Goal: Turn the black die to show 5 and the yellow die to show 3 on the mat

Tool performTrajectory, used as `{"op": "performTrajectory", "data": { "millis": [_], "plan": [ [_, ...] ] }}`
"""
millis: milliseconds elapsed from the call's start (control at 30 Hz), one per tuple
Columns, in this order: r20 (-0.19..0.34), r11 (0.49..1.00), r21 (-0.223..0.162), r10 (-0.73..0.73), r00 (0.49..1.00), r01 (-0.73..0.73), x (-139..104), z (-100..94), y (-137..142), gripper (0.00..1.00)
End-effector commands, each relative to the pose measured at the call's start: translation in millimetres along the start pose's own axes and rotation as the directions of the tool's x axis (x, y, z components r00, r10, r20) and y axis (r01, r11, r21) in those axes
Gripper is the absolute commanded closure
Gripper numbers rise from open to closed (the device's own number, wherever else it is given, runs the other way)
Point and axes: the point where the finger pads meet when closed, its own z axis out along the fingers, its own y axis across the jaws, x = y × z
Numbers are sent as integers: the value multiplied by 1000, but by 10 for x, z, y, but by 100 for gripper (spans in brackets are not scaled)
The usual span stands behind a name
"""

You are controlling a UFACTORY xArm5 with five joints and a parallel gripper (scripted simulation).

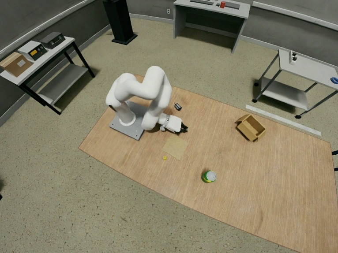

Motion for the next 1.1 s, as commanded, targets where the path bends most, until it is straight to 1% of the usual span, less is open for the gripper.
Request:
{"op": "performTrajectory", "data": {
  "millis": [0,600,1067],
  "plan": [
    [2,1000,0,0,1000,0,-8,-1,0,85],
    [2,1000,0,0,1000,0,-1,5,0,85],
    [2,1000,1,0,1000,0,61,48,-2,85]
  ]
}}
